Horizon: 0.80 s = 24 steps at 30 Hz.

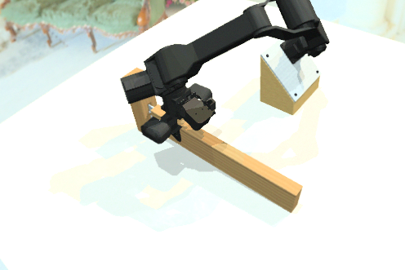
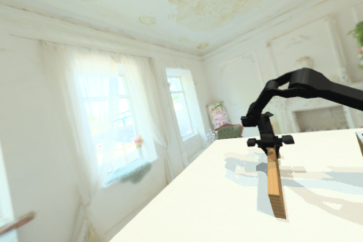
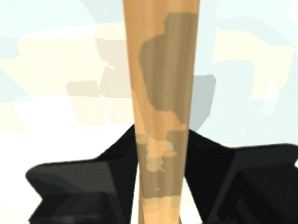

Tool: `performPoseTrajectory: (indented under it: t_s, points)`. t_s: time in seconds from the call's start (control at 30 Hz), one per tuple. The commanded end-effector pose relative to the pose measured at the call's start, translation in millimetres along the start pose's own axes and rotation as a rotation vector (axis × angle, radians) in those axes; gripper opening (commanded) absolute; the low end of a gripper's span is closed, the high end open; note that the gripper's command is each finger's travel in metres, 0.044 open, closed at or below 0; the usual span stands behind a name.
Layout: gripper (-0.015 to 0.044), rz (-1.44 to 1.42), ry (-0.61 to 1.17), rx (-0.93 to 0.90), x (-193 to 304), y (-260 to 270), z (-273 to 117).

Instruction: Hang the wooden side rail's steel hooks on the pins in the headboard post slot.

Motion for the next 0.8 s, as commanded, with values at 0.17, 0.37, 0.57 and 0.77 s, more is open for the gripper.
performPoseTrajectory:
  t_s: [0.17,0.37,0.57,0.77]
  points:
    - [0.0,-0.002,0.008,0.013,3.7,-1.0,-6.5]
    - [0.0,-0.002,0.008,0.013,4.2,-1.4,-6.9]
    - [0.0,-0.002,0.008,0.013,4.7,-1.8,-7.4]
    - [0.0,-0.002,0.009,0.013,5.2,-2.2,-7.8]
Point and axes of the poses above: the point midway between the two fingers, 35 mm back from their tips, its own z axis out along the fingers, its own y axis across the jaws, x = y × z, the point moved 8 cm from there along -z, back along the fingers, and after that the axes turned 6 degrees about -z, right-handed, at the moved point
